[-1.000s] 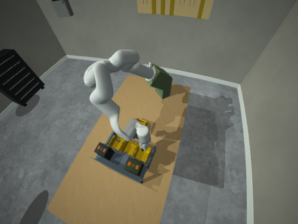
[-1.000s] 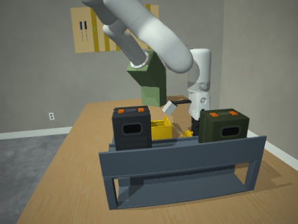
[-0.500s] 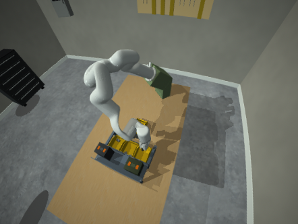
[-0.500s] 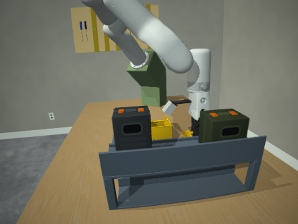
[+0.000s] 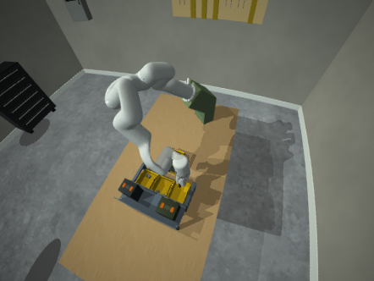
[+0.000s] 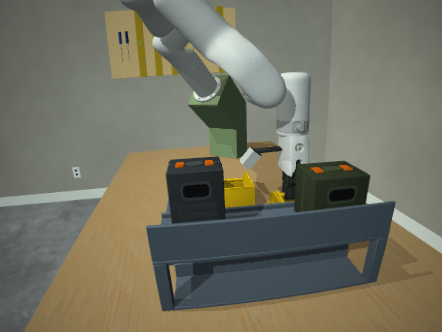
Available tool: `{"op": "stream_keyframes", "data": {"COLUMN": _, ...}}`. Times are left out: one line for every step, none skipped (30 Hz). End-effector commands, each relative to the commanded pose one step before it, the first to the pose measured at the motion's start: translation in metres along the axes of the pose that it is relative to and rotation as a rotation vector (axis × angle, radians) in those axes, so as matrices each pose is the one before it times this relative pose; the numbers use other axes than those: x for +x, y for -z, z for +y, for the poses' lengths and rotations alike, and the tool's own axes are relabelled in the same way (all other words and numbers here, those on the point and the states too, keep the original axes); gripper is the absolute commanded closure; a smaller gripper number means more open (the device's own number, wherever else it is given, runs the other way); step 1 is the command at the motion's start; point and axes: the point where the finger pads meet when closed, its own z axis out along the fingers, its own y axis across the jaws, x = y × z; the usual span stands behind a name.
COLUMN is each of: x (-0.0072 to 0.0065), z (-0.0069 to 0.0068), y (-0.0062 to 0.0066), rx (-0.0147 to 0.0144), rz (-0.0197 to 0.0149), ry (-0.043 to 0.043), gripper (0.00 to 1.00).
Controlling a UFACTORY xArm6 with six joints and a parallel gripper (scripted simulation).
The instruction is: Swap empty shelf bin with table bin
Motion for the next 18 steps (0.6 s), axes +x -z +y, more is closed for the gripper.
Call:
{"op": "stream_keyframes", "data": {"x": -0.00060, "z": 0.00236, "y": 0.00114, "rx": 0.00282, "rz": -0.00182, "ry": -0.00067, "gripper": 1.00}}
{"op": "stream_keyframes", "data": {"x": 0.00000, "z": 0.00188, "y": 0.00000, "rx": 0.00000, "rz": -0.00001, "ry": 0.00000, "gripper": 1.00}}
{"op": "stream_keyframes", "data": {"x": 0.00000, "z": 0.00197, "y": 0.00000, "rx": 0.00000, "rz": 0.00001, "ry": 0.00000, "gripper": 1.00}}
{"op": "stream_keyframes", "data": {"x": 0.00000, "z": 0.00207, "y": 0.00000, "rx": 0.00000, "rz": 0.00000, "ry": 0.00000, "gripper": 1.00}}
{"op": "stream_keyframes", "data": {"x": 0.00000, "z": 0.00216, "y": 0.00000, "rx": 0.00000, "rz": 0.00000, "ry": 0.00000, "gripper": 1.00}}
{"op": "stream_keyframes", "data": {"x": 0.00000, "z": 0.00225, "y": 0.00000, "rx": 0.00000, "rz": 0.00000, "ry": 0.00000, "gripper": 1.00}}
{"op": "stream_keyframes", "data": {"x": 0.00000, "z": 0.00234, "y": 0.00000, "rx": 0.00000, "rz": 0.00000, "ry": 0.00000, "gripper": 1.00}}
{"op": "stream_keyframes", "data": {"x": 0.00000, "z": 0.00242, "y": 0.00000, "rx": 0.00000, "rz": 0.00000, "ry": 0.00000, "gripper": 1.00}}
{"op": "stream_keyframes", "data": {"x": 0.00000, "z": 0.00250, "y": 0.00000, "rx": 0.00000, "rz": 0.00000, "ry": 0.00000, "gripper": 1.00}}
{"op": "stream_keyframes", "data": {"x": 0.00000, "z": 0.00257, "y": 0.00000, "rx": 0.00000, "rz": 0.00000, "ry": 0.00000, "gripper": 1.00}}
{"op": "stream_keyframes", "data": {"x": 0.00000, "z": 0.00264, "y": 0.00000, "rx": 0.00000, "rz": 0.00000, "ry": 0.00000, "gripper": 1.00}}
{"op": "stream_keyframes", "data": {"x": 0.00000, "z": 0.00271, "y": 0.00000, "rx": 0.00000, "rz": 0.00000, "ry": 0.00000, "gripper": 1.00}}
{"op": "stream_keyframes", "data": {"x": 0.00000, "z": 0.00277, "y": 0.00000, "rx": 0.00000, "rz": 0.00000, "ry": 0.00000, "gripper": 1.00}}
{"op": "stream_keyframes", "data": {"x": 0.00000, "z": 0.00283, "y": 0.00000, "rx": 0.00000, "rz": -0.00001, "ry": 0.00000, "gripper": 1.00}}
{"op": "stream_keyframes", "data": {"x": 0.00000, "z": 0.00288, "y": 0.00000, "rx": 0.00000, "rz": 0.00001, "ry": 0.00000, "gripper": 1.00}}
{"op": "stream_keyframes", "data": {"x": 0.00000, "z": 0.00293, "y": 0.00000, "rx": 0.00000, "rz": -0.00001, "ry": 0.00000, "gripper": 1.00}}
{"op": "stream_keyframes", "data": {"x": 0.00000, "z": 0.00000, "y": 0.00000, "rx": 0.00000, "rz": 0.00000, "ry": 0.00000, "gripper": 1.00}}
{"op": "stream_keyframes", "data": {"x": 0.00000, "z": 0.00000, "y": 0.00000, "rx": 0.00000, "rz": 0.00000, "ry": 0.00000, "gripper": 1.00}}
